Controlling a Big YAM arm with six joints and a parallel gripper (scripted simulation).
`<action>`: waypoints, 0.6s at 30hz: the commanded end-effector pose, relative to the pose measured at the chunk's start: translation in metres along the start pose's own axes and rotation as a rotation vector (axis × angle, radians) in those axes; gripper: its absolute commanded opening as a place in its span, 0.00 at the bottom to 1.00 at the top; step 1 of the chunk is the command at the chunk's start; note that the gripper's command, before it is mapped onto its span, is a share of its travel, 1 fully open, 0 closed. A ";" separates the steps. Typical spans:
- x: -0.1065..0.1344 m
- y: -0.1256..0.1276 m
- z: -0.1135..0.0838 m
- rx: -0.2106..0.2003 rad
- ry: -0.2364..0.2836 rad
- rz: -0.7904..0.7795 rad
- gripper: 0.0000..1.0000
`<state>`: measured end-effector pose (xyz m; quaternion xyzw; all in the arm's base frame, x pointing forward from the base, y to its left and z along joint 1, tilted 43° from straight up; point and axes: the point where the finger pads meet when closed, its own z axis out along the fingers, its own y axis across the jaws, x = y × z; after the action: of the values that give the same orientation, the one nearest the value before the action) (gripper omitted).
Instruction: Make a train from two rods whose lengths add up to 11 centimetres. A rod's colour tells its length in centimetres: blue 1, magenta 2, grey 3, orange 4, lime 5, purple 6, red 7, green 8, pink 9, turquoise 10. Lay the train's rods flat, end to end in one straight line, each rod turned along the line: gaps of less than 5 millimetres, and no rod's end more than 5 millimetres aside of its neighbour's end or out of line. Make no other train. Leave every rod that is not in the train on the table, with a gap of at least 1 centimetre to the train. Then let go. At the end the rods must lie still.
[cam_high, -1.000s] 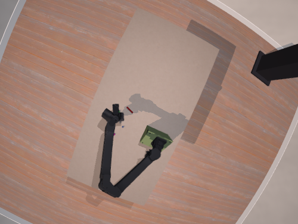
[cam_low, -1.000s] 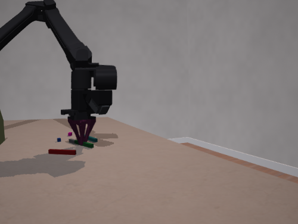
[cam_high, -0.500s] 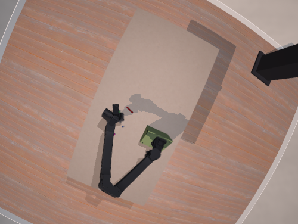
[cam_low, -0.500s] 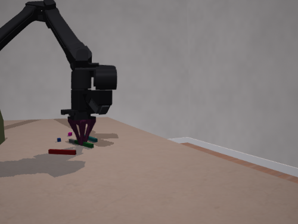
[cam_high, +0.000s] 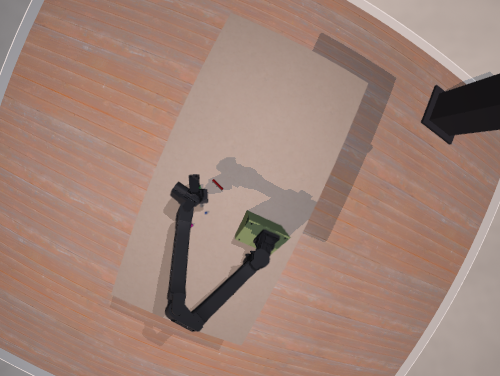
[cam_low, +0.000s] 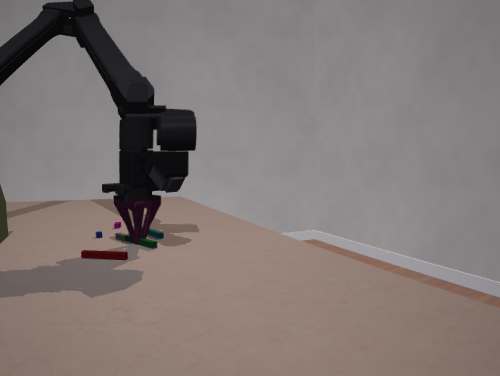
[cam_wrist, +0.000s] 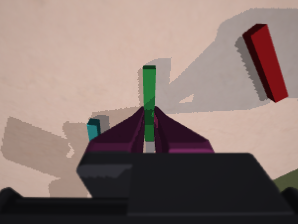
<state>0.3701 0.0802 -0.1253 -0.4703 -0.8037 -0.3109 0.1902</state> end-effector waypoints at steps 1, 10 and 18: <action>-0.002 0.001 0.000 -0.007 -0.004 0.003 0.08; -0.002 0.001 0.000 -0.007 -0.004 0.003 0.20; -0.002 0.001 0.000 -0.007 -0.004 0.003 0.23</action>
<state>0.3701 0.0802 -0.1253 -0.4703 -0.8037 -0.3109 0.1902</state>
